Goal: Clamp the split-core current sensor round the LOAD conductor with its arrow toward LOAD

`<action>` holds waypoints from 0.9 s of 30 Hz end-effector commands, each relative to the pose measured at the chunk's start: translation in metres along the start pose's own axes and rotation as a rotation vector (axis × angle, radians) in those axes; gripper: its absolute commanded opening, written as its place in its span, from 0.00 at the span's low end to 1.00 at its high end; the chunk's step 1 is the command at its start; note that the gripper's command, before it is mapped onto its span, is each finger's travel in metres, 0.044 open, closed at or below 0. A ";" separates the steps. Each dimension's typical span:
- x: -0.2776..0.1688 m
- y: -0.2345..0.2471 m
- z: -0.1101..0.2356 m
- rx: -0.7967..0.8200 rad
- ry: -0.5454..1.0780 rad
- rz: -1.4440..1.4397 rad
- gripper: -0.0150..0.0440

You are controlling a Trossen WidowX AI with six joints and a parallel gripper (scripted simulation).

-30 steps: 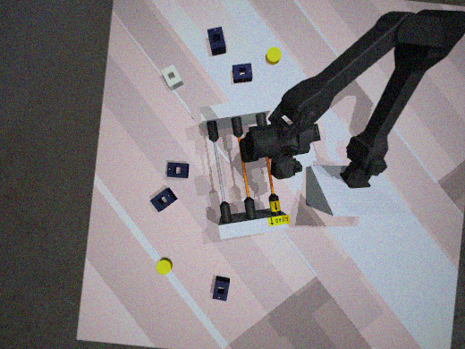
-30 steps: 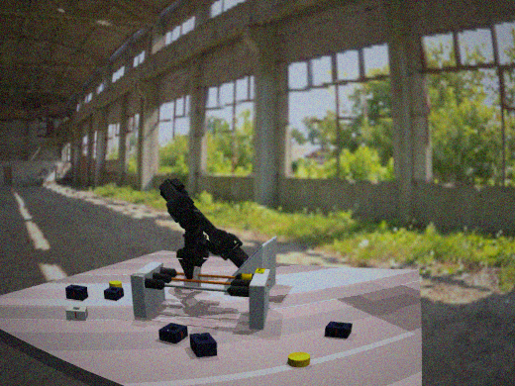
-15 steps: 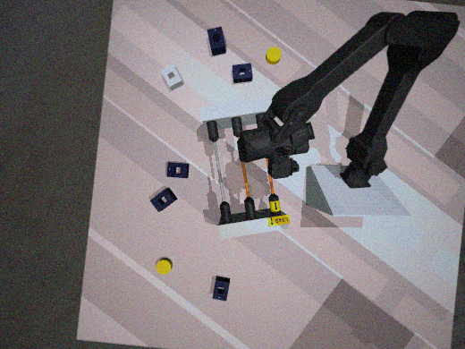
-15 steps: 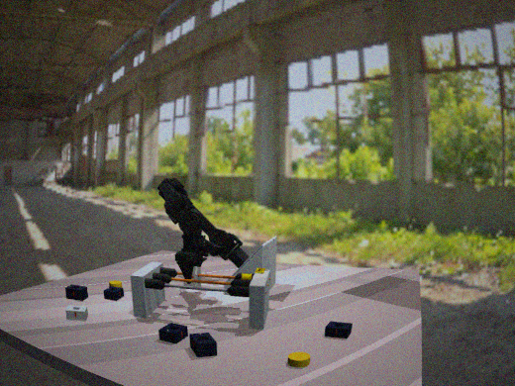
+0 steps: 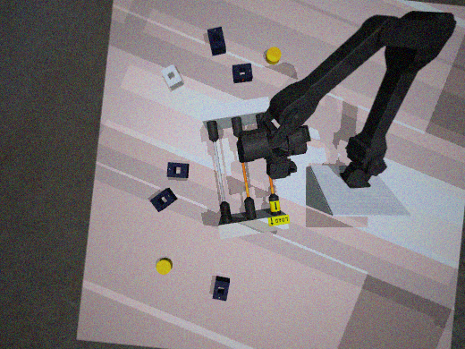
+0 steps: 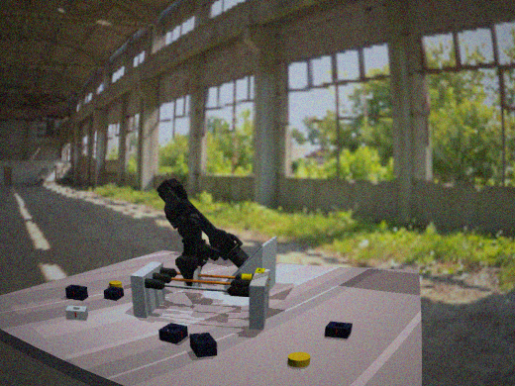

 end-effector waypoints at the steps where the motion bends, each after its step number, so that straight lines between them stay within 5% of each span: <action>1: 0.000 0.000 0.000 -0.001 0.000 0.000 0.93; 18: 0.000 0.000 0.000 -0.001 0.000 0.000 0.74; 27: 0.000 0.000 0.000 -0.001 0.000 0.000 0.34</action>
Point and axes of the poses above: the point midway between the two fingers, 35 mm back from their tips, its own z axis back along the fingers, its own y axis across the jaws, x = y × z, the point moved 8 cm from there along z, back along the fingers, and after that the axes turned 2 degrees about -z, right-handed, at the moved point
